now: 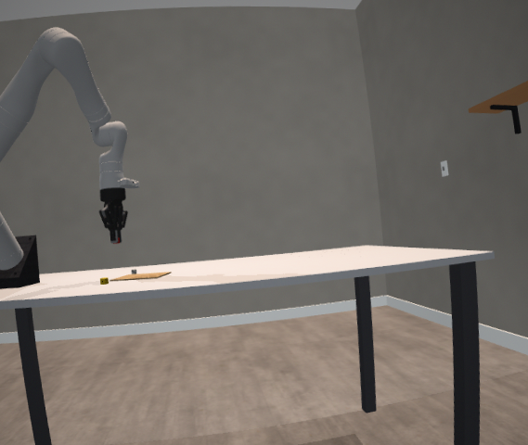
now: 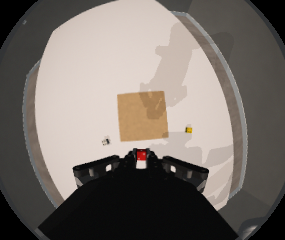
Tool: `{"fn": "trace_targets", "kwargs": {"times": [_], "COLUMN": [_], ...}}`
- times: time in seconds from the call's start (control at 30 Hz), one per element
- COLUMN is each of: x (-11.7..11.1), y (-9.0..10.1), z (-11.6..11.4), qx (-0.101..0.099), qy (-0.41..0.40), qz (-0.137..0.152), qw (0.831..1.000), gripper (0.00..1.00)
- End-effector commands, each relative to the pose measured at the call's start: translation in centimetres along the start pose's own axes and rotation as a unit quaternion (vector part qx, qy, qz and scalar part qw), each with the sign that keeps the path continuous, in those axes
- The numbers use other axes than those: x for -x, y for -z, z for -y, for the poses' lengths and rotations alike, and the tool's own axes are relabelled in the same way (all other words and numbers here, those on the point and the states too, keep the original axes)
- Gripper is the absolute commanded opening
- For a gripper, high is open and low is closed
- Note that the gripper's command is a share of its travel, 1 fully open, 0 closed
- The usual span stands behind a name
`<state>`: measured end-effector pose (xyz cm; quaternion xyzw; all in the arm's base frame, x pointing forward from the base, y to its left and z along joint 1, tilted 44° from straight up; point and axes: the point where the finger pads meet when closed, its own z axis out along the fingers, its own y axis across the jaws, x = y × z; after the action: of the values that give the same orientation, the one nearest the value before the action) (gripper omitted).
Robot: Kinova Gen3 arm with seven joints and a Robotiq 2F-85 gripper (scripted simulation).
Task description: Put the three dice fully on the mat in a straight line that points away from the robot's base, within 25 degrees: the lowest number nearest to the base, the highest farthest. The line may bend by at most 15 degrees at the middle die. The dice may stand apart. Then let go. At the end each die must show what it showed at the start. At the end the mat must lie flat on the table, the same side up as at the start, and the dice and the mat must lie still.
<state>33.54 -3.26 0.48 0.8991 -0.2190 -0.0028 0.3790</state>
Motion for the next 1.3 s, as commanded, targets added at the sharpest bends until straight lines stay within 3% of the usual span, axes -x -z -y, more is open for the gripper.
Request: {"fn": "trace_targets", "kwargs": {"times": [0.0, 0.27, 1.03, 1.27], "x": [-0.9, -2.4, -2.7, -2.7], "y": [-0.1, 0.0, 0.0, -1.0], "z": [-0.4, -1.1, -1.3, -1.3], "qx": [-0.002, -0.002, -0.002, -0.002], "qy": [0.023, 0.113, 0.133, 0.134], "qz": [0.004, 0.003, 0.002, 0.003], "qw": [1.000, 0.994, 0.991, 0.991], "gripper": [0.11, 0.11, 0.11, 0.11]}}
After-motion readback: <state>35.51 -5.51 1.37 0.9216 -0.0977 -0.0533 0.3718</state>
